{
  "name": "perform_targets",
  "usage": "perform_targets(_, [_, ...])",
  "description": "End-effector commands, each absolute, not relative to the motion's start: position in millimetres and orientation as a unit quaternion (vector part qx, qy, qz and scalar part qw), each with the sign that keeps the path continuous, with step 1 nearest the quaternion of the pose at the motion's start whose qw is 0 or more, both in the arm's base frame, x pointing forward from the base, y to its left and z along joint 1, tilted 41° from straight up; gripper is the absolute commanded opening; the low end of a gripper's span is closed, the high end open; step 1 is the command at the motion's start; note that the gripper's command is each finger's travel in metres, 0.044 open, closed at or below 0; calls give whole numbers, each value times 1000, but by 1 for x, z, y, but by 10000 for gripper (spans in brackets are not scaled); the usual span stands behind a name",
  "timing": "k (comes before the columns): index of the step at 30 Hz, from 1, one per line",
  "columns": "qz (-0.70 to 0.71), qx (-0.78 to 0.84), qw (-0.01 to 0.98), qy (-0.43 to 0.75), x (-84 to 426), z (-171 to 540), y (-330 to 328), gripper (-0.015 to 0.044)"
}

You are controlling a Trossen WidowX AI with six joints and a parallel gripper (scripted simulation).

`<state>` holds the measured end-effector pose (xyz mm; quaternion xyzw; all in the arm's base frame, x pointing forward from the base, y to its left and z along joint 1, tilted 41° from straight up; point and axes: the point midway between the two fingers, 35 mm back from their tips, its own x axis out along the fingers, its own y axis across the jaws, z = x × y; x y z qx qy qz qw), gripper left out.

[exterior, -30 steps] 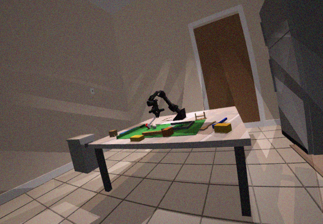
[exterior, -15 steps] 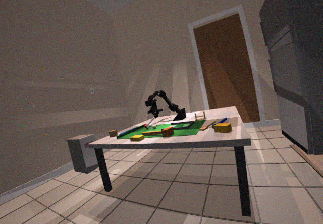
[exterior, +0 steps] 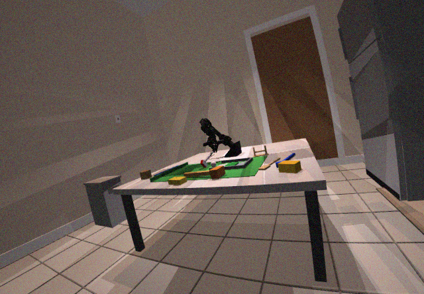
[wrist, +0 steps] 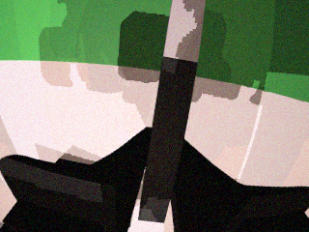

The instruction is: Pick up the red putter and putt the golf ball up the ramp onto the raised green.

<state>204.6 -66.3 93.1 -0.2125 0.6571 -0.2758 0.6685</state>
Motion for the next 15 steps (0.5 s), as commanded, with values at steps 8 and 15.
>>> perform_targets(8, [-278, -212, 670, 654, 207, 116, -40, 0])
perform_targets(15, [-279, -213, 670, 654, 206, 136, -24, 0])
